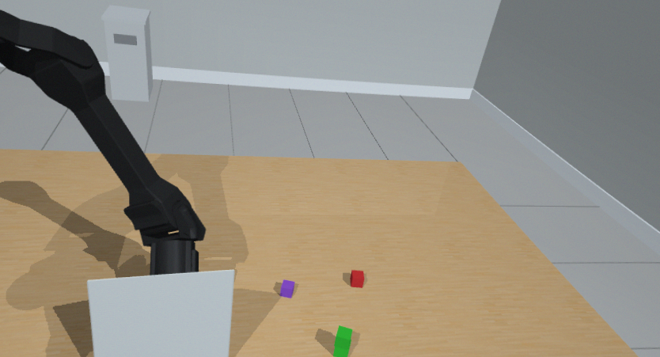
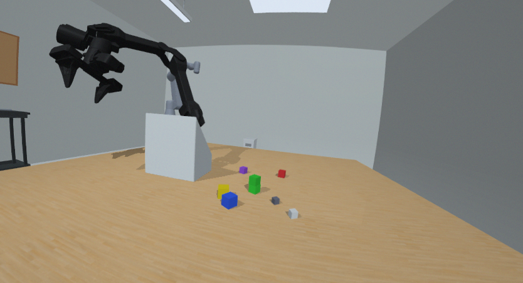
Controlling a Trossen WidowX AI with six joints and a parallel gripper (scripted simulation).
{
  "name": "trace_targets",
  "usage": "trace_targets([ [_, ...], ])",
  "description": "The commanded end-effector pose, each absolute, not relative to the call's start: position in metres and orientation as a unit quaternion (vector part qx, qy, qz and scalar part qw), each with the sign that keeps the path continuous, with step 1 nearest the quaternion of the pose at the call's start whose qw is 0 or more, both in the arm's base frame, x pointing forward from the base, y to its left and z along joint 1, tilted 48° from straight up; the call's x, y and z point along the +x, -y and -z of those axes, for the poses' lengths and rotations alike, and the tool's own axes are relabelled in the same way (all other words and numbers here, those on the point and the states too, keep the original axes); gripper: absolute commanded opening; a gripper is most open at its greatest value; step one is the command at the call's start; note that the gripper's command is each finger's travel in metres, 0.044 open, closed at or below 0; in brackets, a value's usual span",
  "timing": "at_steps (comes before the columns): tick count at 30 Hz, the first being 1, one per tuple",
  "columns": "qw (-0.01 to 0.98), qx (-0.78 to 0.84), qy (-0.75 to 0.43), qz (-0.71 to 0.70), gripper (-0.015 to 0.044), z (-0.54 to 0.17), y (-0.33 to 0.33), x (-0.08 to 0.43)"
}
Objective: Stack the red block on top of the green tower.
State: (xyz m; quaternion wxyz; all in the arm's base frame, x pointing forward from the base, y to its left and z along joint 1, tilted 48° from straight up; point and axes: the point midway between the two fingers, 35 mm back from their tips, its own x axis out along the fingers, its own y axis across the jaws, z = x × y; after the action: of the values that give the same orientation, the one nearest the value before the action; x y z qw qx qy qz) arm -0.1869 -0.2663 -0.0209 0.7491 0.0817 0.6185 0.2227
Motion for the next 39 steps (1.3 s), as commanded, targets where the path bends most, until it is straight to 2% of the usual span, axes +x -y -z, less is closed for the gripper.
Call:
trace_targets([
  [1,0.749,0.082,-0.619,-0.222,0.0426,0.021,0.267,-0.186],
  [2,0.748,0.081,-0.62,-0.221,0.044,0.021,0.27,-0.182],
  [13,0.73,0.034,-0.65,-0.21,0.044,0.016,0.317,-0.102],
  [21,0.734,0.031,-0.652,-0.19,0.044,0.013,0.335,-0.026],
  [39,0.742,0.02,-0.644,-0.183,0.044,0.002,0.312,0.145],
])
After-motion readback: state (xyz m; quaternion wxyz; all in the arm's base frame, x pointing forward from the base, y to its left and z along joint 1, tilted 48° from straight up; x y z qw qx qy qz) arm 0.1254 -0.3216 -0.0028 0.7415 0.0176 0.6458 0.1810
